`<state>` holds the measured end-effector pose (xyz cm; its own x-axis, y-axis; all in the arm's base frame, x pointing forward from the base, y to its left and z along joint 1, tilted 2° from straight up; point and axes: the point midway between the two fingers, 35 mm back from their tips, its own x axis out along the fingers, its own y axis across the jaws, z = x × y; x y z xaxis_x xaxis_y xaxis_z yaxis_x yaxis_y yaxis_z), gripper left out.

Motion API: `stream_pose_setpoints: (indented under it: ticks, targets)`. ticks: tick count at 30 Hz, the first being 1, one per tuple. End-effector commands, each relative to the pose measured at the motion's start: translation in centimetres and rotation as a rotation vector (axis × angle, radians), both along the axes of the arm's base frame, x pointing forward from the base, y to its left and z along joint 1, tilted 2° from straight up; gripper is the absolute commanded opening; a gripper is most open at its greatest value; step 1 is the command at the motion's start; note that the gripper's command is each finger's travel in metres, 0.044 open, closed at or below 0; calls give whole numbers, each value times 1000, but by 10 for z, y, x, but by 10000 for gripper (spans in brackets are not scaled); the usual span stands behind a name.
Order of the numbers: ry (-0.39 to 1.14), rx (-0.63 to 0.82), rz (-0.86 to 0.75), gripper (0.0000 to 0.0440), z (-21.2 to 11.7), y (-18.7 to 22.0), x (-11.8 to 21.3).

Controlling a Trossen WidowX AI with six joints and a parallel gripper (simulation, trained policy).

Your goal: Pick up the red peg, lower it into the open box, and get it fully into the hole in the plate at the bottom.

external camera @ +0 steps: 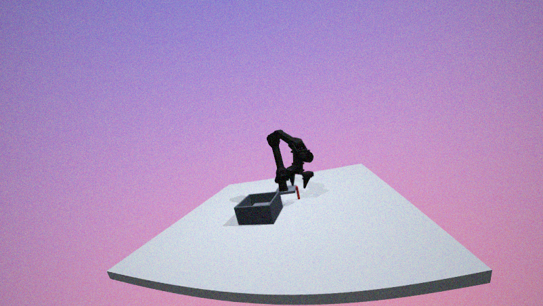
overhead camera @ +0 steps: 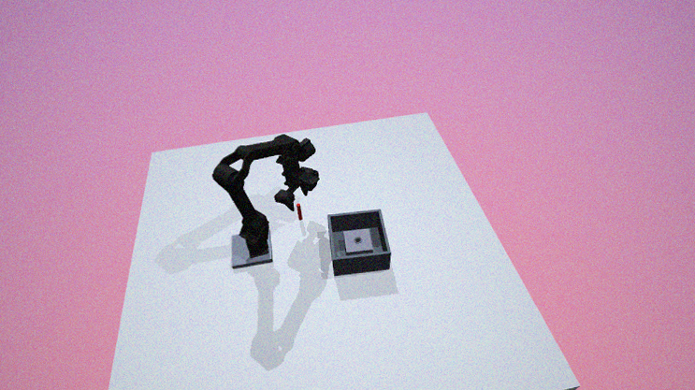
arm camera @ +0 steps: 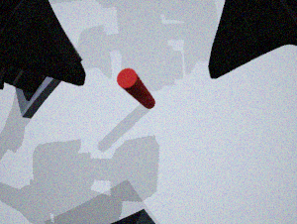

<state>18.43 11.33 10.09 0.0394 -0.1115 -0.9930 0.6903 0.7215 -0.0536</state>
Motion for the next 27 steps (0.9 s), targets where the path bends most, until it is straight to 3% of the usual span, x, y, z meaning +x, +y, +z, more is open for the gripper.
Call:
stream_pose_setpoints:
  ticks: [1, 10, 24, 27]
  targets:
    - [-2, -27, -11, 439, -19, -1, -3]
    - [-35, -59, 7, 414, -55, -2, -1]
    - [29, -111, -2, 54, -76, -11, -4]
    - [31, -134, 1, 8, -73, -15, -2]
